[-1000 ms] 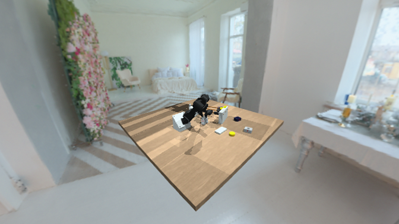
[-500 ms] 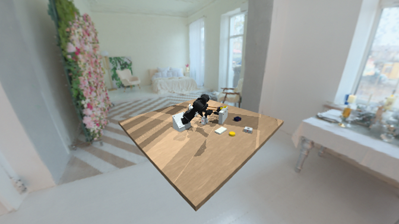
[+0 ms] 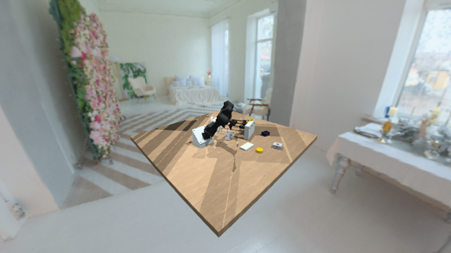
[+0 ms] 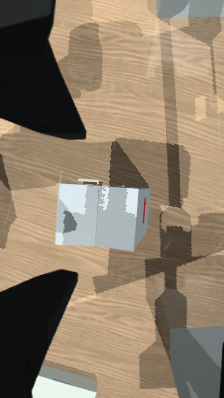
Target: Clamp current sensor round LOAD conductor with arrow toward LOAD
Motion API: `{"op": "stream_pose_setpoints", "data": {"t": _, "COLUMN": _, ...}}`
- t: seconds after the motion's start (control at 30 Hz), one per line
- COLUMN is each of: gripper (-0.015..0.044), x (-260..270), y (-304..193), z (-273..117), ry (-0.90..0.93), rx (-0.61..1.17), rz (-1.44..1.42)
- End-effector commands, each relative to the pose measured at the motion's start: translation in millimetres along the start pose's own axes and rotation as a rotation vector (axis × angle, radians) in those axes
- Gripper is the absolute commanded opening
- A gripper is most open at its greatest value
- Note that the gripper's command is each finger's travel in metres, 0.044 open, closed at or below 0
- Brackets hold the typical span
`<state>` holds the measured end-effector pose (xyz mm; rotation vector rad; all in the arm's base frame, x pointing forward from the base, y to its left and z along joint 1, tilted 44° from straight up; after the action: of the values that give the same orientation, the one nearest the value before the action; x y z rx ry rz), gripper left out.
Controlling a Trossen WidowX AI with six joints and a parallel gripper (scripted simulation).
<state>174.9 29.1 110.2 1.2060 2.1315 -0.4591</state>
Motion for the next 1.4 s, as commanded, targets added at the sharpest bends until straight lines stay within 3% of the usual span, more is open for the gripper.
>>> {"op": "stream_pose_setpoints", "data": {"t": 0.0, "gripper": 0.0329, "x": 0.2, "y": -2.7, "z": -20.3, "ry": -0.001, "rx": 0.009, "rz": -0.003}}
{"op": "stream_pose_setpoints", "data": {"t": 0.13, "gripper": 0.032, "x": -0.3, "y": -1.5, "z": -20.4, "ry": 0.0, "rx": 0.019, "rz": -0.067}}
{"op": "stream_pose_setpoints", "data": {"t": 0.67, "gripper": 0.032, "x": -10.4, "y": 27.2, "z": -15.8, "ry": 0.219, "rx": 0.197, "rz": -1.546}}
{"op": "stream_pose_setpoints", "data": {"t": 1.37, "gripper": 0.032, "x": -10.3, "y": 24.2, "z": 4.5, "ry": 0.224, "rx": 0.194, "rz": -1.561}}
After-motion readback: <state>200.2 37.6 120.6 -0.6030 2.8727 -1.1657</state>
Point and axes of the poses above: the point midway between the two fingers, 35 mm back from their tips, its own z axis out along the fingers, its own x axis across the jaws, y = z × x, the point moved 2 cm from there along -z, back along the fingers, and after that the axes turned 4 degrees about -z, right-handed, at the moved point
